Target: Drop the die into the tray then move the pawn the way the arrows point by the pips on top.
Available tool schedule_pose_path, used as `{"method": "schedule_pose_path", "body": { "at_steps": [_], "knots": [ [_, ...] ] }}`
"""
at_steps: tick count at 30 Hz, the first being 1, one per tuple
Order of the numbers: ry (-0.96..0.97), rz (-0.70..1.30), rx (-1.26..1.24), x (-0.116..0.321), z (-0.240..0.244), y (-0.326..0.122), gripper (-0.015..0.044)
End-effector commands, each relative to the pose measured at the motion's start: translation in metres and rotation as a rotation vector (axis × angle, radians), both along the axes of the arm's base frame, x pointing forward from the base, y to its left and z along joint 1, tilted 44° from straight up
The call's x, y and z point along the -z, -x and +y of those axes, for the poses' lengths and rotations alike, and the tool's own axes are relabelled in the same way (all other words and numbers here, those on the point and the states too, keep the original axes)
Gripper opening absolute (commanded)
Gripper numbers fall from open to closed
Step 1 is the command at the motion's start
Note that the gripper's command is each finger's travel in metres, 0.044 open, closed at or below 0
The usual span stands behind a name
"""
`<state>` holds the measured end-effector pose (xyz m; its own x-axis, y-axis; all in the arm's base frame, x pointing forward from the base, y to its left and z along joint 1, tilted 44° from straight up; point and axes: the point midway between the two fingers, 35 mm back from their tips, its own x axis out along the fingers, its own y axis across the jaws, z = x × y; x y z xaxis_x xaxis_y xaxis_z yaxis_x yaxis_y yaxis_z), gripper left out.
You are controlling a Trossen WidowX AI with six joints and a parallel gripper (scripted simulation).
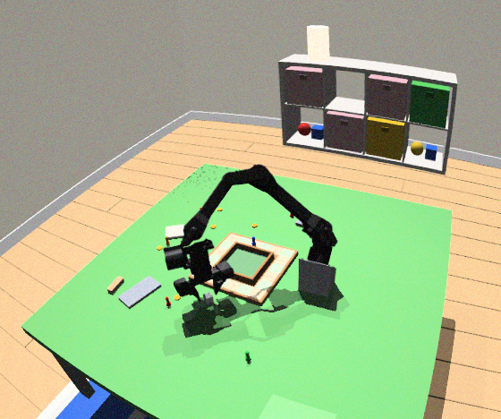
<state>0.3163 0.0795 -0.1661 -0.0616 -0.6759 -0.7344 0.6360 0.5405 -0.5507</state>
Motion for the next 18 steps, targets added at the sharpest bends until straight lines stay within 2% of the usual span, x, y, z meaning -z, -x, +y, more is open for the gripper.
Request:
{"method": "schedule_pose_path", "body": {
  "at_steps": [1,2,8,15,18],
  "knots": [
    [0.006,0.005,-0.004,0.0044,-0.0056,0.0018,0.0275],
    [0.006,0.005,-0.004,0.0046,-0.0058,0.0018,0.0275],
    [0.006,0.005,-0.004,0.0046,-0.0058,0.0018,0.0118],
    [0.006,0.005,-0.004,0.0046,-0.0058,0.0018,0.0071],
    [0.005,0.005,-0.004,0.0015,-0.0021,0.0008,0.0]
  ]
}}
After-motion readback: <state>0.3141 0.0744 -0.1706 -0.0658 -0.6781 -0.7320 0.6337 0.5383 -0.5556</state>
